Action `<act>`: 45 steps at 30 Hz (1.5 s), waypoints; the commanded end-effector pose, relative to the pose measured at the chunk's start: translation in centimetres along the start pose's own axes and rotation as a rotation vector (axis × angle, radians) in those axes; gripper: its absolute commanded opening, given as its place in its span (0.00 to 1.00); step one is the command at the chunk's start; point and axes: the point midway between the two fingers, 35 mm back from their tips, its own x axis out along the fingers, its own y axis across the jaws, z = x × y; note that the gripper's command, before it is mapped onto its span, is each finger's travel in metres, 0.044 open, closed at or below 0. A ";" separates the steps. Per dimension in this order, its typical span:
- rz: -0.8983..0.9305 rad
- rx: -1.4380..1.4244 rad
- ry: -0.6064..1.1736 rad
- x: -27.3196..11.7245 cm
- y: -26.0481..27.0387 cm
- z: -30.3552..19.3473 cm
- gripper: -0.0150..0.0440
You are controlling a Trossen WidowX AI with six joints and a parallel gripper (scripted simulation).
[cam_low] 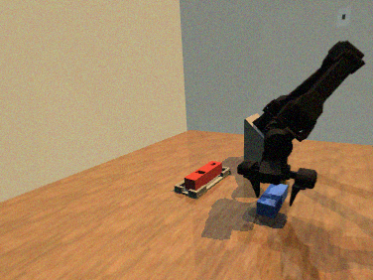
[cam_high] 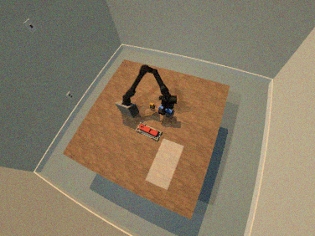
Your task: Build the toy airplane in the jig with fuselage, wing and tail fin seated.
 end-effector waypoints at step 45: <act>-0.018 -0.001 0.003 -7.9 -0.4 0.5 0.25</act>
